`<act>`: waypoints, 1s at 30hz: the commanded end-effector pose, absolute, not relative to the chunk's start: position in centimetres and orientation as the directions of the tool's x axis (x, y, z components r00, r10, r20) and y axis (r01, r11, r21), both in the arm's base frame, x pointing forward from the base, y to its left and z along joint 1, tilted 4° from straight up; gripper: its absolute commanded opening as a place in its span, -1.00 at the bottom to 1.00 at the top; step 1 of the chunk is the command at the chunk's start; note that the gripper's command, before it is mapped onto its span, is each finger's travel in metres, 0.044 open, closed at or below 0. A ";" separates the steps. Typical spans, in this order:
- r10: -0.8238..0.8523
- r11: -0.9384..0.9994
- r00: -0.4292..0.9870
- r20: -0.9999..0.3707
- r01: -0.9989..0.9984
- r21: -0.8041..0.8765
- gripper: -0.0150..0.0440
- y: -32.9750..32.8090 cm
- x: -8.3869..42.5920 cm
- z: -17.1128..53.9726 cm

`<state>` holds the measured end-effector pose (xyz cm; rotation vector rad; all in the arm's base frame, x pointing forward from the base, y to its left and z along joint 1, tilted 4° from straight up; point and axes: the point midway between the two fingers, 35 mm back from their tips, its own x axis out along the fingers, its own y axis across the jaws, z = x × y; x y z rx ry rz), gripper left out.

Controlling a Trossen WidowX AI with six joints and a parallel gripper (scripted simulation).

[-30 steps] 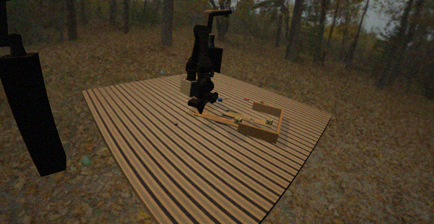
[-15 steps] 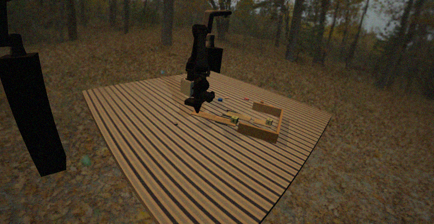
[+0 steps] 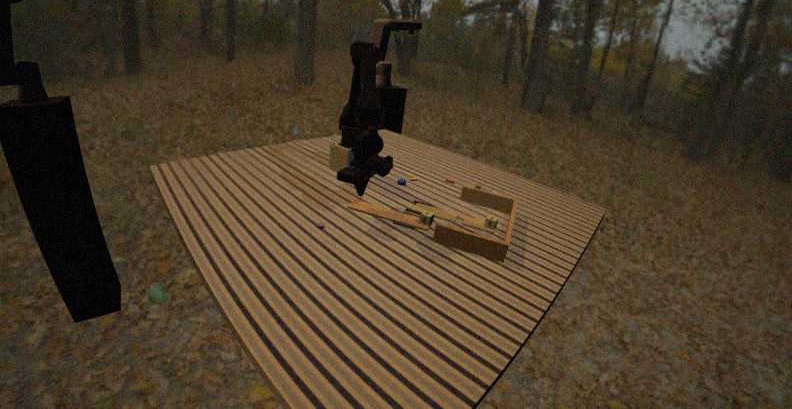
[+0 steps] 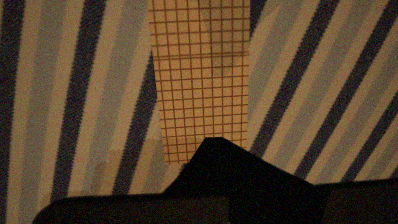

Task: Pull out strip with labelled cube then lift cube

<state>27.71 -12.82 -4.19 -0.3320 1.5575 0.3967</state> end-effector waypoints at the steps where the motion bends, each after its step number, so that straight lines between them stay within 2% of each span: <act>1: 0.032 0.894 -0.029 -0.999 -0.446 0.042 -0.49 -12.9 27.8 -3.4; 2: 0.032 0.894 -0.029 -0.999 -0.446 0.042 -0.49 -12.8 27.7 -3.4; 7: 0.034 0.940 -0.028 -0.999 -0.339 0.041 -0.05 -11.5 29.6 -3.5; 19: 0.035 0.941 -0.025 -0.999 -0.337 0.042 1.00 -9.3 32.9 -3.1; 30: 0.037 0.940 -0.023 -0.999 -0.337 0.042 1.00 -7.6 35.8 -2.7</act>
